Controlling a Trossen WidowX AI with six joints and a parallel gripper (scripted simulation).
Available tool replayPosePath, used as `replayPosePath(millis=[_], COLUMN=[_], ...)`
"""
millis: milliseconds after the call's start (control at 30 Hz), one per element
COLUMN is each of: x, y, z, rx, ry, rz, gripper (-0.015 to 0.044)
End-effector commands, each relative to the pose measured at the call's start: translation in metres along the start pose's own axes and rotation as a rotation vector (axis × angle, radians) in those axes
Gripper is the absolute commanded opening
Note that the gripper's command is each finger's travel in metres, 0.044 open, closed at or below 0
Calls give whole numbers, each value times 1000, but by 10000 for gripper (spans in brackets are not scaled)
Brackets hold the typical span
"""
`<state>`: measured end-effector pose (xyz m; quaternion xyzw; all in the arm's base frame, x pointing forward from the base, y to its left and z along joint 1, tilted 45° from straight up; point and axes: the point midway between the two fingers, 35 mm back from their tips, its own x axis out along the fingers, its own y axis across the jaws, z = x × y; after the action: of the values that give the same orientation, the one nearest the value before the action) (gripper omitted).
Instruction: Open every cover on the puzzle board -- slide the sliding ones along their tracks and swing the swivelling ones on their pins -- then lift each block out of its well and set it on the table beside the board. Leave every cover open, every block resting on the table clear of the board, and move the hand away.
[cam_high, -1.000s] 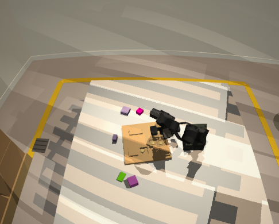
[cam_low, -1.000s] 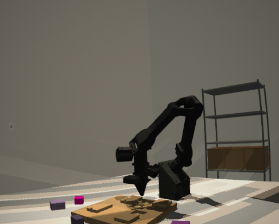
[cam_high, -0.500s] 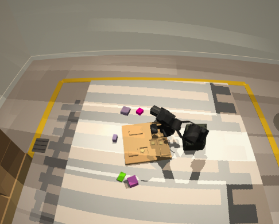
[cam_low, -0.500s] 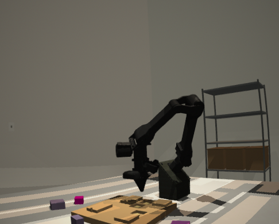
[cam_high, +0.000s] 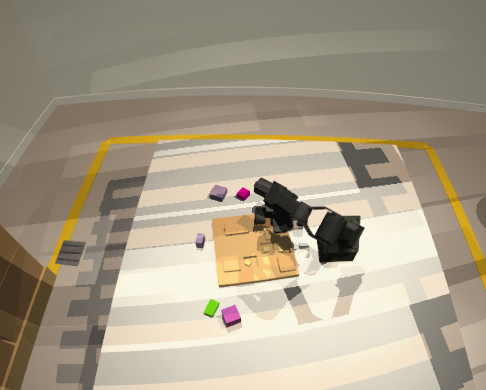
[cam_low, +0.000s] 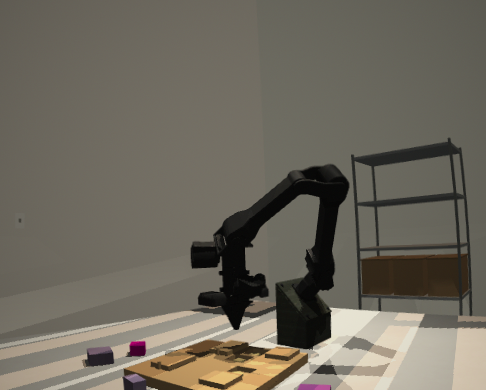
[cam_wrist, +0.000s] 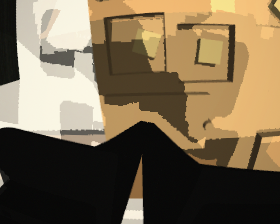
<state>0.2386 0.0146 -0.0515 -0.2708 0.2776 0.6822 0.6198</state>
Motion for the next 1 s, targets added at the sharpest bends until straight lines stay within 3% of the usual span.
replayPosePath(millis=[0, 833, 967], x=[-3, -12, -12], y=[-18, -145, -148], z=[-7, -63, -64], rx=[140, 1298, 1334], ry=[-2, -3, -4], rz=[1, -16, -16], gripper=[0, 0, 0])
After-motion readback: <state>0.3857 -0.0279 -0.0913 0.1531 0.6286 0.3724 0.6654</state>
